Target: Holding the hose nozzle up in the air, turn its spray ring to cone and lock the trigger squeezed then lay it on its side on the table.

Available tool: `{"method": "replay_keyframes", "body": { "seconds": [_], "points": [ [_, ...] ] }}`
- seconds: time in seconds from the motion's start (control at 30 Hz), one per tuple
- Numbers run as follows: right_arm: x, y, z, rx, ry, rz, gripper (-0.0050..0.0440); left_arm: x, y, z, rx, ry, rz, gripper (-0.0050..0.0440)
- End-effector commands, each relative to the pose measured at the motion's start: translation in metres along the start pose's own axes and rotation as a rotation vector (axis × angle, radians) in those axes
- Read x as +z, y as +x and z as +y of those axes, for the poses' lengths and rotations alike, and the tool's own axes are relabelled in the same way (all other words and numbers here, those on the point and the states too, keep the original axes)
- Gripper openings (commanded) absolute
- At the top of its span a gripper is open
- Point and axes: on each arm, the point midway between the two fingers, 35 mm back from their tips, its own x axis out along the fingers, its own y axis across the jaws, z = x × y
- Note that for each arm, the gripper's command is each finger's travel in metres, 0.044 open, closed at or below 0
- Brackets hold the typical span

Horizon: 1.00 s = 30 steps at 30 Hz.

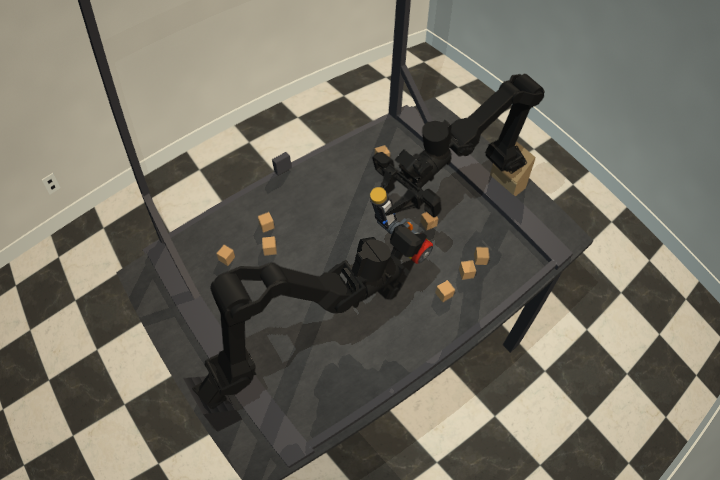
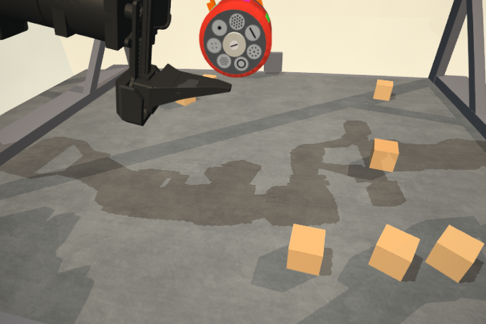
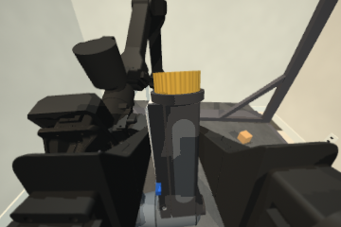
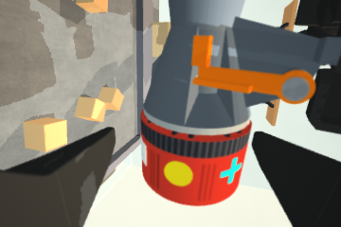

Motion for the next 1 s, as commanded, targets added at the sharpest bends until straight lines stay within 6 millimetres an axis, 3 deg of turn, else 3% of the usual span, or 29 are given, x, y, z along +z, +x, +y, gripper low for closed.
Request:
{"method": "replay_keyframes", "body": {
  "seconds": [0.0, 0.97],
  "points": [
    [0.001, -0.014, -0.012, -0.025, -0.006, 0.0, 0.0414, 0.02, -0.005, 0.001, 0.0, 0.0, -0.051, 0.017],
    [0.002, -0.079, -0.008, -0.019, -0.004, -0.003, 0.0414, 0.02, -0.005, 0.001, 0.0, 0.0, -0.051, 0.017]
  ]
}}
